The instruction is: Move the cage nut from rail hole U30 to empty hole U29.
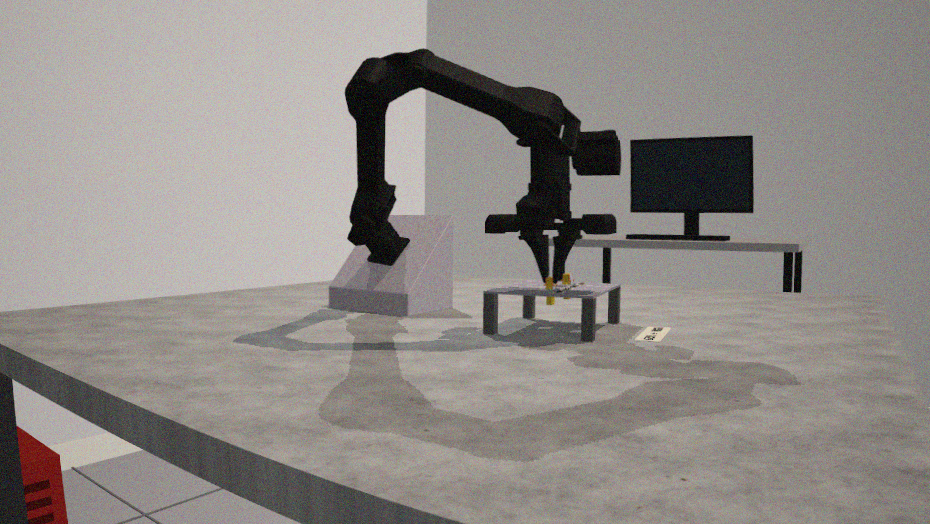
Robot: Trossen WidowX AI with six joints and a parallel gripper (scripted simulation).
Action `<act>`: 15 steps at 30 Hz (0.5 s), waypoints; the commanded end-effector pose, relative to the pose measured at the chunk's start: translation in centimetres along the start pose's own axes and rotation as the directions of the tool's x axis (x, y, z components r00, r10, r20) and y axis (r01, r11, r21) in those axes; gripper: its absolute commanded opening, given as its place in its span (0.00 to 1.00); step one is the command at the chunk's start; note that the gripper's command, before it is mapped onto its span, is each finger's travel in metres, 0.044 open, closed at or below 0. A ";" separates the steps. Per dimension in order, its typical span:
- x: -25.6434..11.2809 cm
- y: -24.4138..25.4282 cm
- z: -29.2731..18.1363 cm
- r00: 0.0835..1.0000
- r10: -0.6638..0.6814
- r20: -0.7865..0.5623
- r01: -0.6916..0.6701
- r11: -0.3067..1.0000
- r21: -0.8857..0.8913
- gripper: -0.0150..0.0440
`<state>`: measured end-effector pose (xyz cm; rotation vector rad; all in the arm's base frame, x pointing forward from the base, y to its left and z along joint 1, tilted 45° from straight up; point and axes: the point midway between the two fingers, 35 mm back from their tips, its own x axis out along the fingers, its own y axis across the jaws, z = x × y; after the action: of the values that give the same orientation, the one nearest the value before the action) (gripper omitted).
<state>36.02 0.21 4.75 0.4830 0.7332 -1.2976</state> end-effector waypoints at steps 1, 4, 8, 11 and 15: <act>0.0 0.0 0.0 1.000 -0.003 0.000 0.003 1.000 0.005 0.30; 0.0 0.1 0.0 1.000 -0.004 0.000 0.004 1.000 0.005 0.30; 0.0 0.1 0.0 1.000 -0.004 0.000 0.004 1.000 0.005 0.30; 0.0 0.2 0.0 1.000 -0.004 0.000 0.004 1.000 0.005 0.30; 0.0 0.2 0.0 1.000 -0.005 0.000 0.005 1.000 0.005 0.30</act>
<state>36.22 0.24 4.73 0.4824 0.7337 -1.3003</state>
